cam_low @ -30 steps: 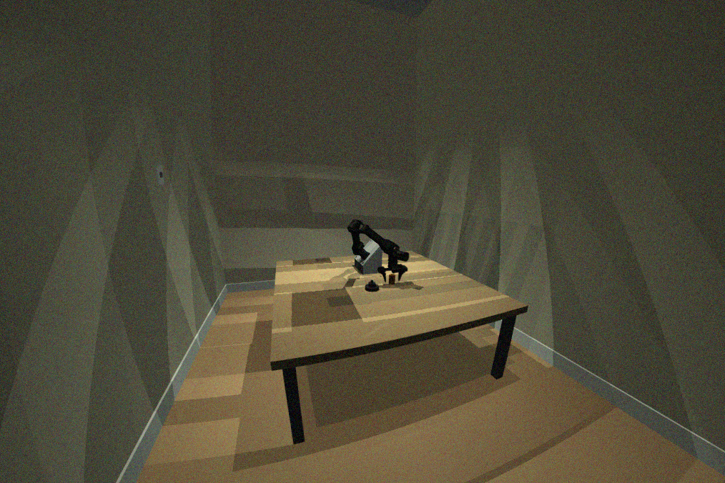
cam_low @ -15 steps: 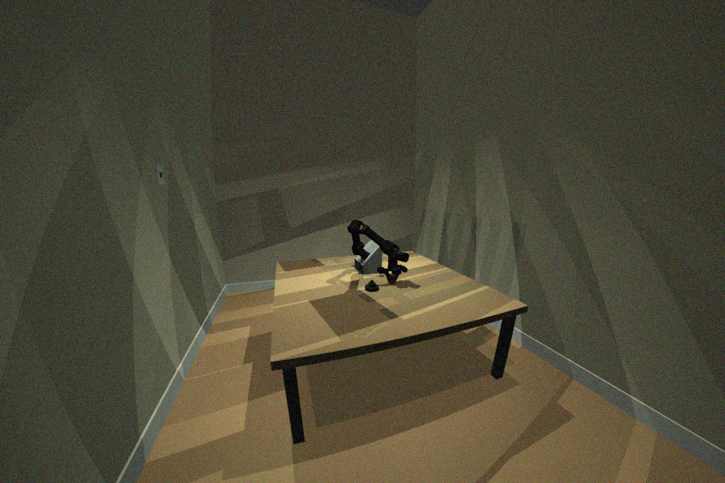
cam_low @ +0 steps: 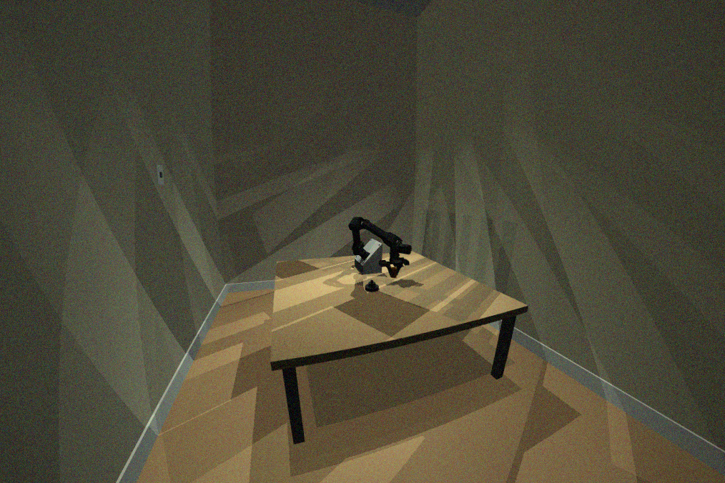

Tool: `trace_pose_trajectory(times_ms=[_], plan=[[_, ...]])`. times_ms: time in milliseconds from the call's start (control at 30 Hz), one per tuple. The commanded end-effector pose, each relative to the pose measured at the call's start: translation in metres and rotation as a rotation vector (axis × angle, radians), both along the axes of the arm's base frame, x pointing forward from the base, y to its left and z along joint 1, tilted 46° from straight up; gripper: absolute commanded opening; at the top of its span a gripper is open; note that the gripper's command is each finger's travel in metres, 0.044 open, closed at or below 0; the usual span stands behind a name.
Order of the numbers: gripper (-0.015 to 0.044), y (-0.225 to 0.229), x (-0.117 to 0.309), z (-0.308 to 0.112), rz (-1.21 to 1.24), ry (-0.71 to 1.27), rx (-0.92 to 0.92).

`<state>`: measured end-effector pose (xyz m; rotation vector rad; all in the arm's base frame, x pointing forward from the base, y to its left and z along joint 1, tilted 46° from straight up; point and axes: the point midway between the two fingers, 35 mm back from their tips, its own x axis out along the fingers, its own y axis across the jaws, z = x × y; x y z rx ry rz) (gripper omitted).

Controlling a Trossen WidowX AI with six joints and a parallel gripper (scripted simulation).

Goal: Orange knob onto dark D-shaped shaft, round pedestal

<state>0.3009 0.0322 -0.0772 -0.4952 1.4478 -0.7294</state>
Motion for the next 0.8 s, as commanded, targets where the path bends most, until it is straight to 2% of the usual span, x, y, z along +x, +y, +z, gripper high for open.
trace_pose_trajectory(times_ms=[0,300,767], plan=[[0.0,0.028,0.004,0.024,0.001,-0.015,0.011],[0.0,0.066,-0.002,0.063,-0.002,-0.011,0.003],[0.0,0.045,0.009,0.074,0.001,-0.01,0.014]])
